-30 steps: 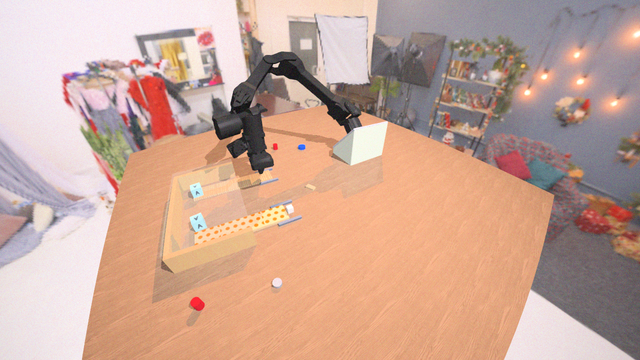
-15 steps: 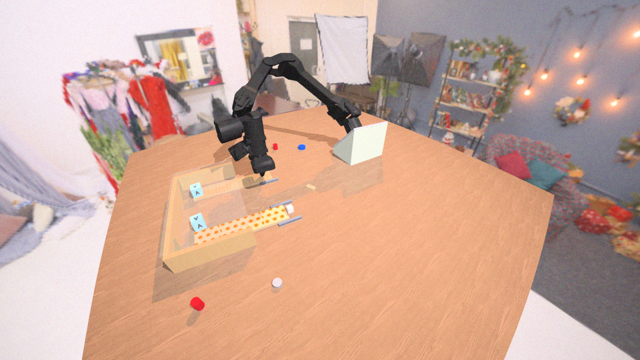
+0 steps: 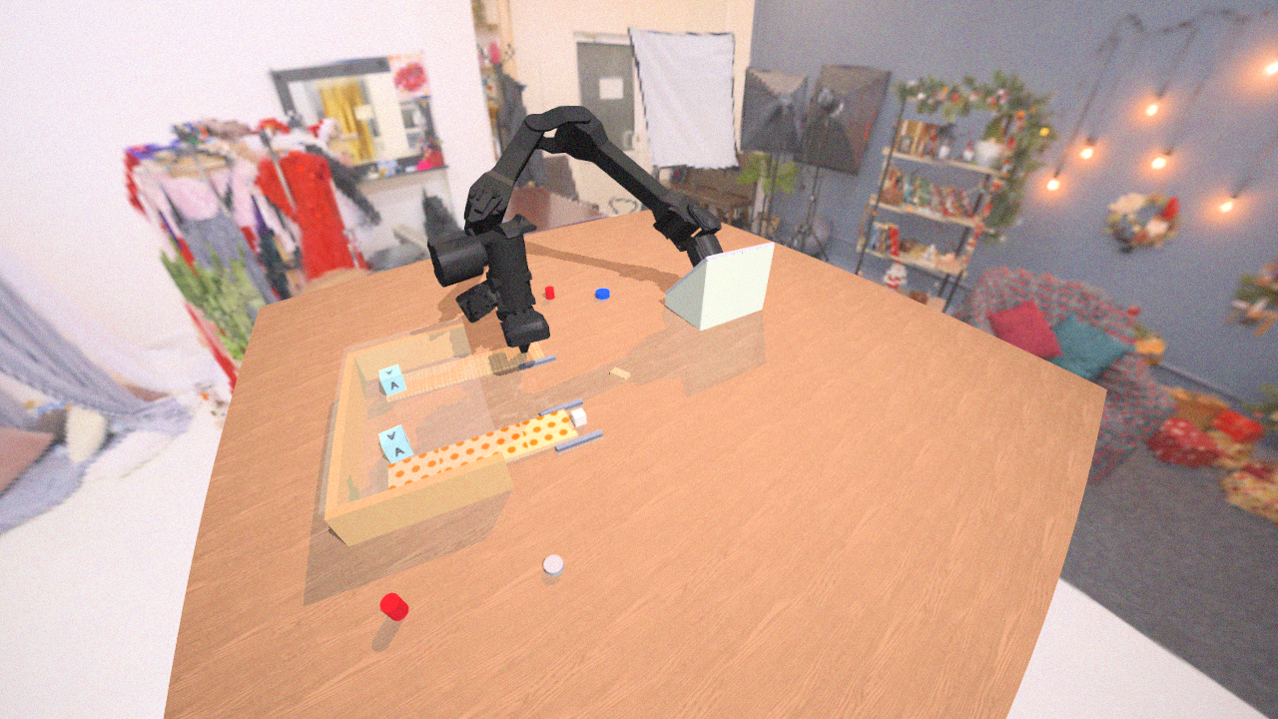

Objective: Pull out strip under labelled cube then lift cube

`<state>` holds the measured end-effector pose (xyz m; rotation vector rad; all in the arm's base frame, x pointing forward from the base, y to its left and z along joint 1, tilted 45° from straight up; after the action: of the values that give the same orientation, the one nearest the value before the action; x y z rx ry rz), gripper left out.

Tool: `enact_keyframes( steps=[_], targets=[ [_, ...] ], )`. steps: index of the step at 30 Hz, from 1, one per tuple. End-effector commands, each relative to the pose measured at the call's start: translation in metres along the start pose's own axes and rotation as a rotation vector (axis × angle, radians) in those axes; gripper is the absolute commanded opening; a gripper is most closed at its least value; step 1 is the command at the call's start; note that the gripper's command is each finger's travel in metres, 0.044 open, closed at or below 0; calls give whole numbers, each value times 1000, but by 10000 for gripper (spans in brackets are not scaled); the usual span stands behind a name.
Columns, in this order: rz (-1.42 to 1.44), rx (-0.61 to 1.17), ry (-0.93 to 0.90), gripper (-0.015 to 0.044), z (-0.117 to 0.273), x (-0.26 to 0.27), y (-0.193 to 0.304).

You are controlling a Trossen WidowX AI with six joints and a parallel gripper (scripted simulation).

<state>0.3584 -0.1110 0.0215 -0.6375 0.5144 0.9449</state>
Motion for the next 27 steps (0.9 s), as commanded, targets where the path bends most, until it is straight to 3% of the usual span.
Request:
enact_keyframes(
  steps=[1,27],
  targets=[
    [5,1,4,0,-1,0,1],
    [5,0,4,0,-4,0,1]
  ],
)
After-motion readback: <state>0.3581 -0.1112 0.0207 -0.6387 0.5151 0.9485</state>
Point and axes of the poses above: the point midway between the two fingers, 35 mm back from their tips, its own z axis back along the fingers, its own x axis across the jaws, y = z × x, the point moved 3 cm from there along z, back along the fingers, and after that the axes turned 15 degrees about -z, right-handed, at the moved point
